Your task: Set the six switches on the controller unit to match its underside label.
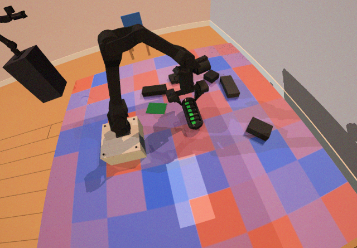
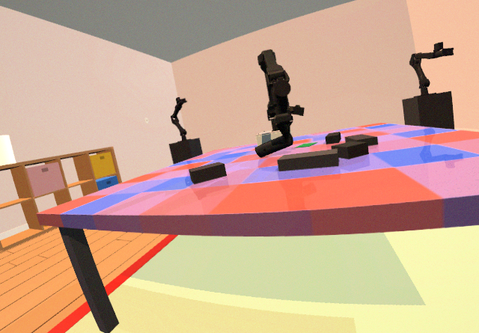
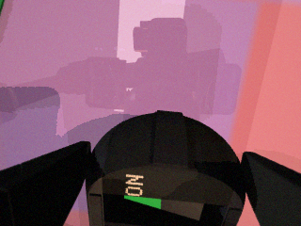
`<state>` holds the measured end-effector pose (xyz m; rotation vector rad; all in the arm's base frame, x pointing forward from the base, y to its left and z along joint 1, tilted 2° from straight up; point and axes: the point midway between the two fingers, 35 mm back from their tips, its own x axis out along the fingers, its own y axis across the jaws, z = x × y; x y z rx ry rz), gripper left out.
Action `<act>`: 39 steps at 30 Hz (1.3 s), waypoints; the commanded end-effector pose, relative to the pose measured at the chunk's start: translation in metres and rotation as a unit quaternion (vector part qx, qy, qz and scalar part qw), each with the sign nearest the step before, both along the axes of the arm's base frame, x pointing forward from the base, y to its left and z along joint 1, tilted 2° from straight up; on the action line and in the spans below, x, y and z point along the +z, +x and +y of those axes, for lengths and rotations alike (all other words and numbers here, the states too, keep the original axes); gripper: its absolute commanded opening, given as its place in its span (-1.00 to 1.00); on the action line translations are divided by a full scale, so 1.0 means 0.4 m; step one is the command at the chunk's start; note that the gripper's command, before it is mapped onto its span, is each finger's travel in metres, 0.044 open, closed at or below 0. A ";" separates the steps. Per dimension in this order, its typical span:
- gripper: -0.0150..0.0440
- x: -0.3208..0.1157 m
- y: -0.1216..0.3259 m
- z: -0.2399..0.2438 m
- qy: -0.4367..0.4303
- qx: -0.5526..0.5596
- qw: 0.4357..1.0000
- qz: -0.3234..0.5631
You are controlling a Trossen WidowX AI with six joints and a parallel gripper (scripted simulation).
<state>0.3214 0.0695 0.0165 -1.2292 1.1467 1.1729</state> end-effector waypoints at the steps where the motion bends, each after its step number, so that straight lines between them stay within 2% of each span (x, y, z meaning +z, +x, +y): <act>1: 0.65 -0.013 -0.003 -0.005 -0.005 -0.005 1.000 0.004; 39: 0.65 -0.060 0.001 0.010 -0.002 -0.002 1.000 0.003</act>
